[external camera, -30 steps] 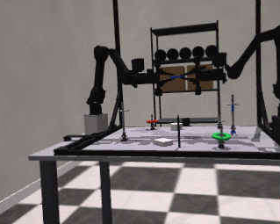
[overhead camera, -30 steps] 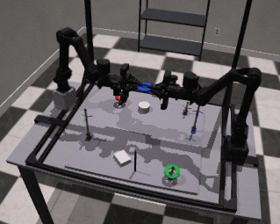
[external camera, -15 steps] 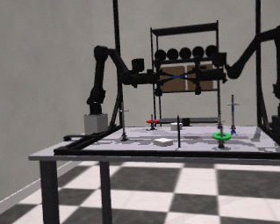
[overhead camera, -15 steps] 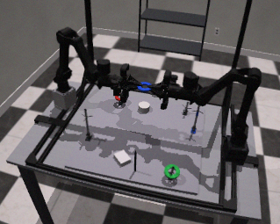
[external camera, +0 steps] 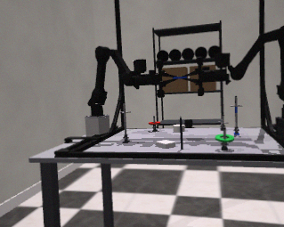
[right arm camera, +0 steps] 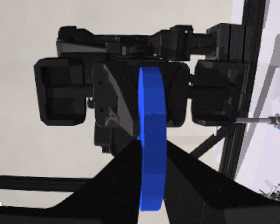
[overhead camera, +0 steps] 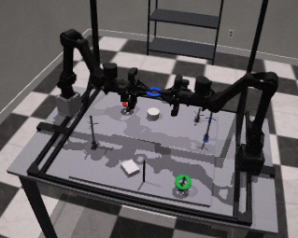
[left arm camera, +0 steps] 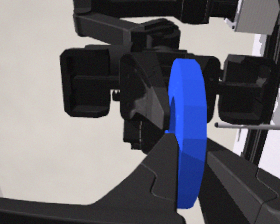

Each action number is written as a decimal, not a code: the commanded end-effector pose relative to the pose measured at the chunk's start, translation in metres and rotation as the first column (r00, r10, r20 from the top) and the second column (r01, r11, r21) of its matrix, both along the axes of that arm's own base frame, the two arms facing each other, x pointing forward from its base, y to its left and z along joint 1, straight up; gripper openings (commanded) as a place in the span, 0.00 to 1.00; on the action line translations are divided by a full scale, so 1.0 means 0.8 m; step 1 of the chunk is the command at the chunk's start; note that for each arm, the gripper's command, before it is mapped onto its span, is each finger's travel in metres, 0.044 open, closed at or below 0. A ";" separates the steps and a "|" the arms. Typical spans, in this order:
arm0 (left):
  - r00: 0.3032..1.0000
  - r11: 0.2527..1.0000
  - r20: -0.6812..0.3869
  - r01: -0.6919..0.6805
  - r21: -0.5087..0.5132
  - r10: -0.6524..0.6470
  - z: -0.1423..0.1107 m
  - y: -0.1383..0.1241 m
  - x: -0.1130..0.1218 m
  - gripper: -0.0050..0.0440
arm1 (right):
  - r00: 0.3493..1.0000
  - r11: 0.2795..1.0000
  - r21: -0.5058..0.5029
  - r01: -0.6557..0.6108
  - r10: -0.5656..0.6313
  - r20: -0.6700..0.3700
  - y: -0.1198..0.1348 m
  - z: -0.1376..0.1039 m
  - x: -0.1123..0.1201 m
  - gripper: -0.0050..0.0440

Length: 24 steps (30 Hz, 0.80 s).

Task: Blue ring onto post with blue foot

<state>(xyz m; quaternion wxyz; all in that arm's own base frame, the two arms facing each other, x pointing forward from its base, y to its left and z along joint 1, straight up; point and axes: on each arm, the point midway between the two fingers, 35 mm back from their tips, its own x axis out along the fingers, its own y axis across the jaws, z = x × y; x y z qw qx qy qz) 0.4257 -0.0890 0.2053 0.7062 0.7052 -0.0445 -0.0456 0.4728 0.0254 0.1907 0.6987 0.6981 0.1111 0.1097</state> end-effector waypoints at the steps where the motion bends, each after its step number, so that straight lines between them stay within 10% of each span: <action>1: 1.000 1.000 0.002 -0.005 0.001 0.005 0.001 0.001 0.000 0.10 | 1.000 1.000 0.001 0.002 -0.002 0.002 0.000 0.001 0.001 0.10; 16: 1.000 1.000 0.002 -0.005 0.001 0.005 0.001 0.001 0.000 0.74 | 1.000 1.000 0.001 0.002 -0.002 0.002 0.000 0.001 0.001 0.10; 24: 1.000 1.000 0.002 -0.005 0.001 0.005 0.001 0.001 0.000 0.92 | 1.000 1.000 0.001 0.002 -0.002 0.002 0.000 0.001 0.001 0.10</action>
